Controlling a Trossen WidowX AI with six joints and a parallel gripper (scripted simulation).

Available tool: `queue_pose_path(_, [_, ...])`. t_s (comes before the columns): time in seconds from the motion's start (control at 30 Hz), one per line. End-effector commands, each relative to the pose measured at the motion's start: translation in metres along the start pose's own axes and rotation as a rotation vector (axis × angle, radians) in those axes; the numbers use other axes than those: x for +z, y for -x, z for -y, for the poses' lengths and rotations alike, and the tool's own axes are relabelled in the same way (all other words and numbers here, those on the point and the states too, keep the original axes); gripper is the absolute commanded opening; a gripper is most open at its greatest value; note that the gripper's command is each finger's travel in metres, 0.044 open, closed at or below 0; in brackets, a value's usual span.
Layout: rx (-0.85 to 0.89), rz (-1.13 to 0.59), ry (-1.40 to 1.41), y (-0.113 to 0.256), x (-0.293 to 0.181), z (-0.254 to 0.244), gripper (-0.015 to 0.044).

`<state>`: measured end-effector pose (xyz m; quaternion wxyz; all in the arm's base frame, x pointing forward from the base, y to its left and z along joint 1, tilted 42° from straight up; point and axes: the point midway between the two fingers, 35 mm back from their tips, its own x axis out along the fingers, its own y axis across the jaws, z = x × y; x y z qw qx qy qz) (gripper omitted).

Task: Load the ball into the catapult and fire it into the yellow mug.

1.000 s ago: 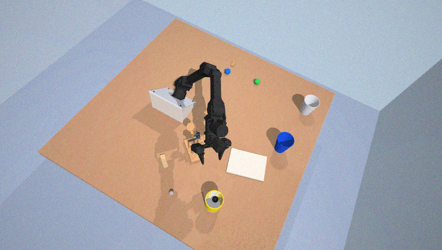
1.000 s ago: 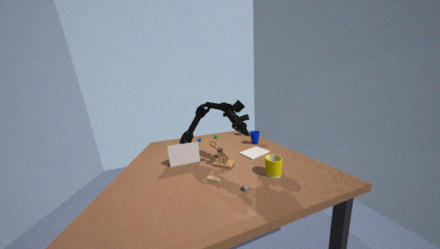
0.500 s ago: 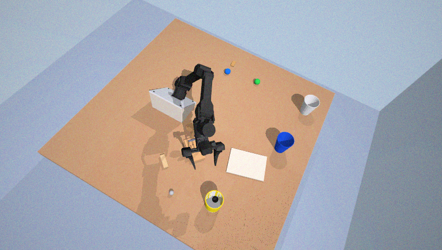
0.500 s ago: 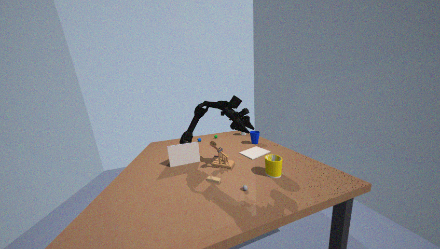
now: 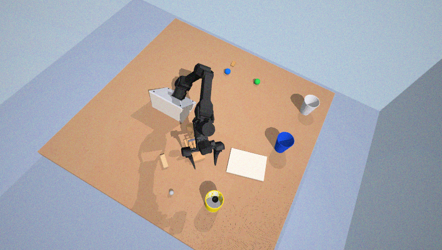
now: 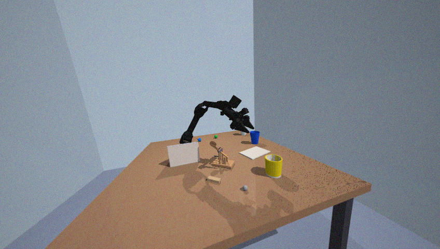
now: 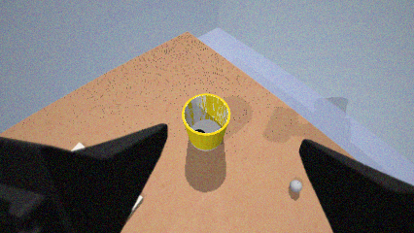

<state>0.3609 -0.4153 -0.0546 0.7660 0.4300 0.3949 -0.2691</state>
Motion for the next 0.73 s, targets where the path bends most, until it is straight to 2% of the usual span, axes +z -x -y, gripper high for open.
queue_pose_path(0.0, [0.002, 0.003, -0.007, -0.0013, 0.0029, 0.0015, 0.044])
queue_pose_path(0.7, [0.0, 0.003, -0.001, -0.002, 0.0036, 0.0009, 0.044])
